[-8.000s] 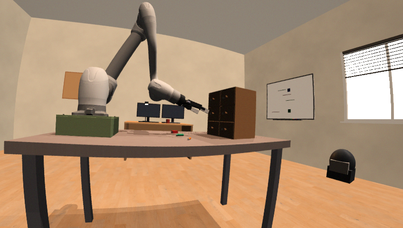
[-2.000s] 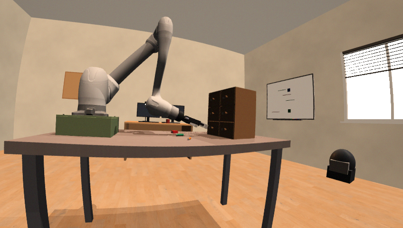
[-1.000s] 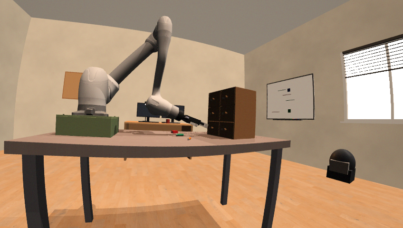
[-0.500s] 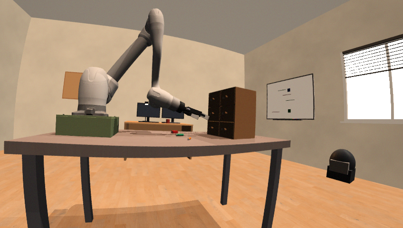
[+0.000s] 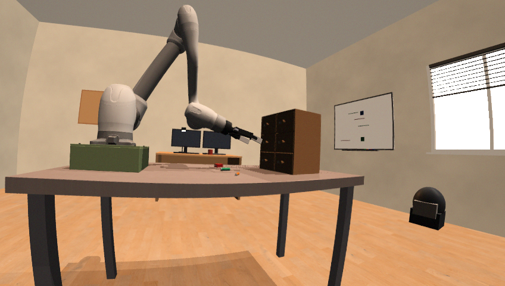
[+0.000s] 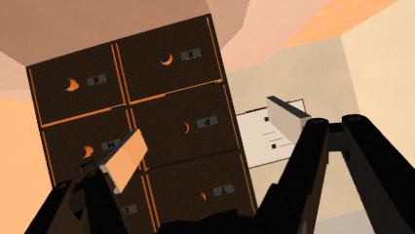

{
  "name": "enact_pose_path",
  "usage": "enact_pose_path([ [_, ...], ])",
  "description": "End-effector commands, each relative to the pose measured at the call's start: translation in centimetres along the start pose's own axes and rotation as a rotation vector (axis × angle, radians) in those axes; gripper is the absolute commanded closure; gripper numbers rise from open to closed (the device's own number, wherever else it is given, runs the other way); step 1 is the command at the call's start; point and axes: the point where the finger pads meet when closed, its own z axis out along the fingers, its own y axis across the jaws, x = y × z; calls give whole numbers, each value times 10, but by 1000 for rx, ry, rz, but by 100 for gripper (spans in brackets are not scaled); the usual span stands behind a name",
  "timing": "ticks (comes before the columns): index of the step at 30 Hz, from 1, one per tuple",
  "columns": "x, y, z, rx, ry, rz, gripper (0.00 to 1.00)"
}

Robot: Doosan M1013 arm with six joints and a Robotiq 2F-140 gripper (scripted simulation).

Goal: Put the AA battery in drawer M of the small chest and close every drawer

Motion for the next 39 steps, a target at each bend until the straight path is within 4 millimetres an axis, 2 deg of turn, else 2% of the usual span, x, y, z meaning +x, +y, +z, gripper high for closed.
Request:
enact_pose_path([
  [1, 0, -2, -2, 2, 3, 3, 0],
  [20, -1, -2, -5, 1, 31, 3, 0],
  [39, -8, -2, -20, 1, 171, 3, 0],
])
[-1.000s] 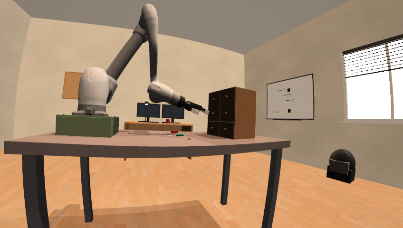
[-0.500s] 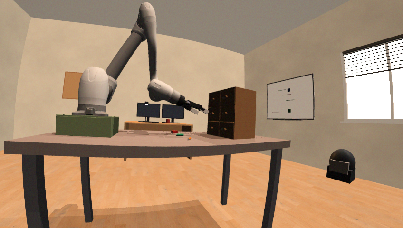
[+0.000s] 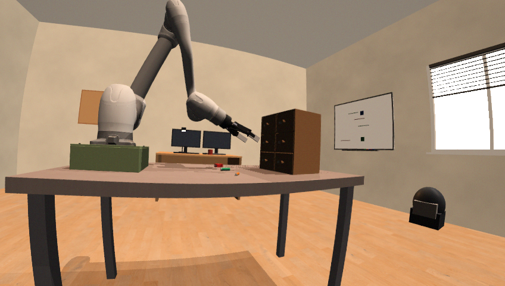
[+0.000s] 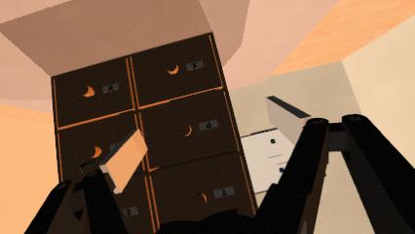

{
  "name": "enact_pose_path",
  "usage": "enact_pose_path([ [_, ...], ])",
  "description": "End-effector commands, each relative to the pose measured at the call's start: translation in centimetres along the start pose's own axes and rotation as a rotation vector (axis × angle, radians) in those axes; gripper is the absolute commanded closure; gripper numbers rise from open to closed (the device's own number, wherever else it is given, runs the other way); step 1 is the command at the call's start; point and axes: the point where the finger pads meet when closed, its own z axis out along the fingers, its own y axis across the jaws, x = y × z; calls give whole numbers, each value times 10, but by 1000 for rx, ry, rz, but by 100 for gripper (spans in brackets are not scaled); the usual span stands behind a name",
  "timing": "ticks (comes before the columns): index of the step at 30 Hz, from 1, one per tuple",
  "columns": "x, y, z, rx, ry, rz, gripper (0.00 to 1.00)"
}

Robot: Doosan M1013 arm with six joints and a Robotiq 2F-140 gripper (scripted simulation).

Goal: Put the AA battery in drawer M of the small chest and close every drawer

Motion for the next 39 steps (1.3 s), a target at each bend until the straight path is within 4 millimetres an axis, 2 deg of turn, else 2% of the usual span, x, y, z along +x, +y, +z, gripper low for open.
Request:
enact_pose_path([
  [1, -7, -2, -4, 1, 39, 2, 0],
  [18, -15, -2, -33, 0, 294, 3, 0],
  [39, -19, 0, -39, -7, 348, 4, 0],
])
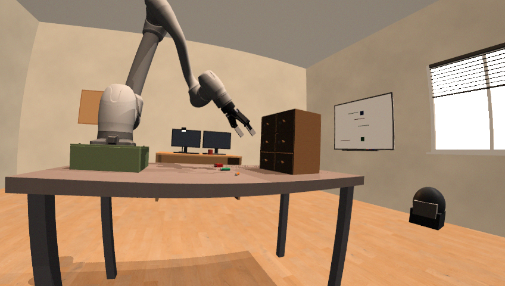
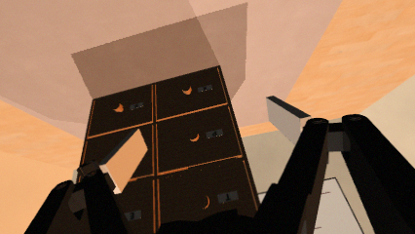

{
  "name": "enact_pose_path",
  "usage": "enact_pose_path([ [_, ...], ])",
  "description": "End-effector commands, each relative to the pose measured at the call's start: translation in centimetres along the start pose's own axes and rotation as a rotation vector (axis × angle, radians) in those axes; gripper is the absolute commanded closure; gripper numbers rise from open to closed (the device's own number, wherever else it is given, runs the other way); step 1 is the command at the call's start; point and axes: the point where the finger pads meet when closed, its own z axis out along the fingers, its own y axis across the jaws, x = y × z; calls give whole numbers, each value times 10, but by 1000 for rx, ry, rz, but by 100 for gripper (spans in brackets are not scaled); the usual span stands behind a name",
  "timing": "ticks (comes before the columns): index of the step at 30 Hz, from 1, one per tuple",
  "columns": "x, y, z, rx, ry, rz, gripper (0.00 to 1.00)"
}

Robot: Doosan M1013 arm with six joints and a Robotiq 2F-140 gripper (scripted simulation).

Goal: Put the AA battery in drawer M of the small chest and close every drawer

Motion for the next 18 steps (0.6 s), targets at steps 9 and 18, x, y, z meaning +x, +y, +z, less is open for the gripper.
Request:
enact_pose_path([
  [9, -7, 6, -3, -32, 8, -3, 0],
  [18, -6, 8, -5, -36, 23, -3, 0],
])
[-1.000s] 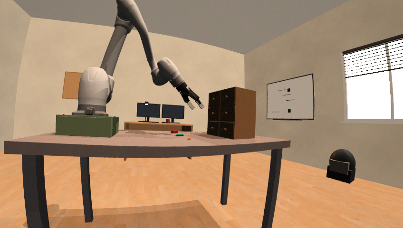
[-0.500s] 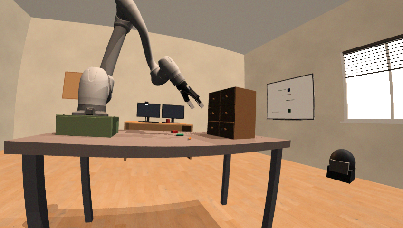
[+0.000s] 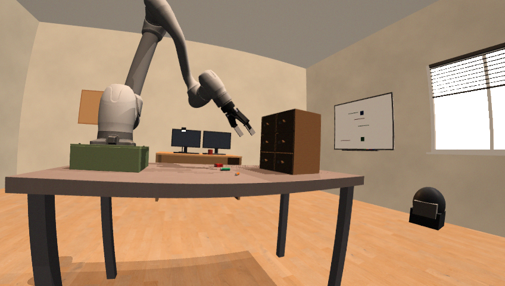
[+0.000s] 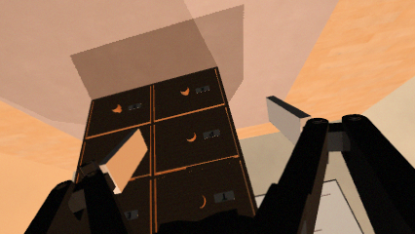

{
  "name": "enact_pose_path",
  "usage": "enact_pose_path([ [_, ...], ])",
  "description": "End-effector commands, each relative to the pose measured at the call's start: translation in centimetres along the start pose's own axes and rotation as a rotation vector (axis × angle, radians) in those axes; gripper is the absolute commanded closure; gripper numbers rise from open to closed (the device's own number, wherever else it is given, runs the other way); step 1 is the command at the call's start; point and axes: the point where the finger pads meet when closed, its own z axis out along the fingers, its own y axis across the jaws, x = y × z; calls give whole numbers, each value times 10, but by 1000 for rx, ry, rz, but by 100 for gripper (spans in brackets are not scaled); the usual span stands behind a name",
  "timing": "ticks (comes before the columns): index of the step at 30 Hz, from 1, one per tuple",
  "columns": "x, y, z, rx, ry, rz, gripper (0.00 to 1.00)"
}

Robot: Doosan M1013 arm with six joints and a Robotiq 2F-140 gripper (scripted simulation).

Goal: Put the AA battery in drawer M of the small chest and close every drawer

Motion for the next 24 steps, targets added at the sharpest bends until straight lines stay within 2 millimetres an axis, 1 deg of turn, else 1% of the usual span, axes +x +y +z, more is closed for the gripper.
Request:
enact_pose_path([
  [1, -4, 2, -2, -35, 14, -3, 0],
  [17, -2, -4, -5, -14, 38, -3, 0],
  [24, -2, -4, -9, -14, 80, -4, 0],
])
